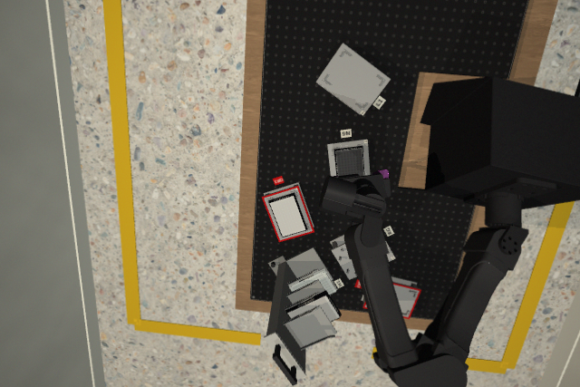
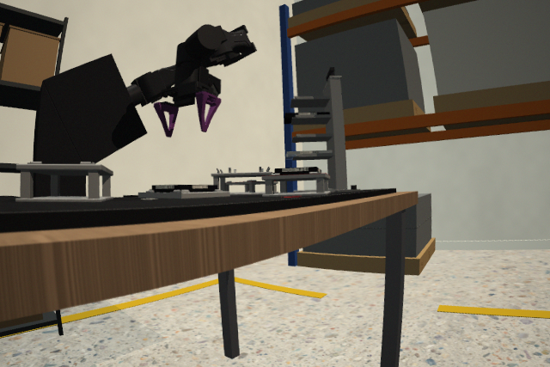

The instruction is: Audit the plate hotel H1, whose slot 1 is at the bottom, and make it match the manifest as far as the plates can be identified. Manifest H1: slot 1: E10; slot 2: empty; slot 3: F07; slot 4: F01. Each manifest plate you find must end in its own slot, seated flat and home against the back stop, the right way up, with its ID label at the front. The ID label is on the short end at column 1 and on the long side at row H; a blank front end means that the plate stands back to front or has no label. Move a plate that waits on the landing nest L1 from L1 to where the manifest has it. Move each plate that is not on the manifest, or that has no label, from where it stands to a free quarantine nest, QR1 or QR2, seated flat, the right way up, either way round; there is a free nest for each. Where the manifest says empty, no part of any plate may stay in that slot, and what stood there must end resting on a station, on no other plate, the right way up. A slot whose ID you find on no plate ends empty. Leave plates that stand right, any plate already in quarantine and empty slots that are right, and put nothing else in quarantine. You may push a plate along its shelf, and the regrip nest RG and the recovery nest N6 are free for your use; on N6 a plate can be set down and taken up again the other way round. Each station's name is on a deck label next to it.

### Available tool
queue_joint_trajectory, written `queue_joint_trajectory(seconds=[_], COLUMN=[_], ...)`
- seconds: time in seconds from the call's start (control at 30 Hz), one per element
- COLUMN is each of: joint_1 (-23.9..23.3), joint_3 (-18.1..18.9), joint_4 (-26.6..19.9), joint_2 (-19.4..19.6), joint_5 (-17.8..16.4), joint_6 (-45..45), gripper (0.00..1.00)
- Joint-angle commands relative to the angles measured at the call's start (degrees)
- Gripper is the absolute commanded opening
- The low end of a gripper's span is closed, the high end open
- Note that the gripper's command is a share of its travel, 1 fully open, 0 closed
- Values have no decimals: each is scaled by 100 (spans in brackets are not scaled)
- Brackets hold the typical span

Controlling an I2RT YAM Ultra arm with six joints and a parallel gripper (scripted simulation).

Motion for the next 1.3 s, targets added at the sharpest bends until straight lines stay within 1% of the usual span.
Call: queue_joint_trajectory(seconds=[0.0, 0.17, 0.23, 0.5, 1.27], joint_1=[-254, -462, -462, -790, -790], joint_3=[135, 302, 302, 588, 588], joint_4=[-627, -1153, -1153, -1957, -1957], joint_2=[-52, -77, -77, -89, -89], joint_5=[-22, 12, 12, 89, 89], joint_6=[-434, -469, -469, -469, -469], gripper=[100, 100, 100, 100, 100])
